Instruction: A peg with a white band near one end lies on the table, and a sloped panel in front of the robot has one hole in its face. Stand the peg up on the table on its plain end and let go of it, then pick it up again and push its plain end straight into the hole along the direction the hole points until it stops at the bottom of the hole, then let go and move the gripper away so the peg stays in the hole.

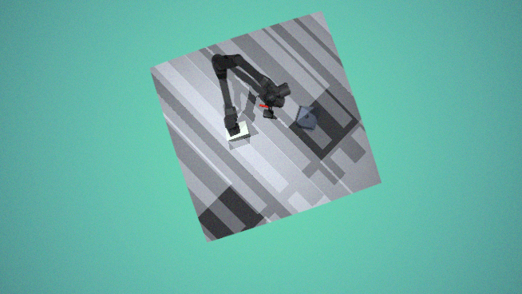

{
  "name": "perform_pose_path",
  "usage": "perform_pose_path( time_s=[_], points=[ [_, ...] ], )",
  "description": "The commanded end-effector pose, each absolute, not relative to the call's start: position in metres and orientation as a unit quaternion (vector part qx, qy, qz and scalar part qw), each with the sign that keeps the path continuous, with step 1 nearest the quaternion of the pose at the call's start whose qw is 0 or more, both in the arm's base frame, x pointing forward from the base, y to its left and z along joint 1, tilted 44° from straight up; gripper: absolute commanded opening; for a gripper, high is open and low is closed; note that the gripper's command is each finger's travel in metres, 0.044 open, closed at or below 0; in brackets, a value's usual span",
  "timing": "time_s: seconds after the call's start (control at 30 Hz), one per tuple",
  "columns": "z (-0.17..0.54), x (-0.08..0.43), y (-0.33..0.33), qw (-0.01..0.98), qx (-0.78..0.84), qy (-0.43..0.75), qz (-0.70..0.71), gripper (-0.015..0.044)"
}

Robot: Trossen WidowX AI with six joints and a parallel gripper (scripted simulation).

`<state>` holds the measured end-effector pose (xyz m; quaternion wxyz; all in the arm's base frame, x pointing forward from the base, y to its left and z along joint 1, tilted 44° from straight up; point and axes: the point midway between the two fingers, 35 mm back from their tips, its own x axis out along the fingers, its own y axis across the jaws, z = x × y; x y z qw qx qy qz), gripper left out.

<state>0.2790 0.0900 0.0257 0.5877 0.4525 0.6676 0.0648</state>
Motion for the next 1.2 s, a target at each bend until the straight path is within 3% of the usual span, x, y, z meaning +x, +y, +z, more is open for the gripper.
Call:
perform_pose_path(
  time_s=[0.0,0.2,0.43,0.73,1.17],
  points=[
    [0.0240,0.2777,0.0908,0.583,0.456,0.670,0.064,0.0256],
    [0.0240,0.2777,0.0908,0.583,0.456,0.670,0.064,0.0110],
    [0.0240,0.2777,0.0908,0.583,0.456,0.670,0.064,0.0110],
    [0.0240,0.2777,0.0908,0.583,0.456,0.670,0.064,0.0051],
    [0.0286,0.2752,0.0882,0.609,0.455,0.648,0.047,0.0051]
  ],
)
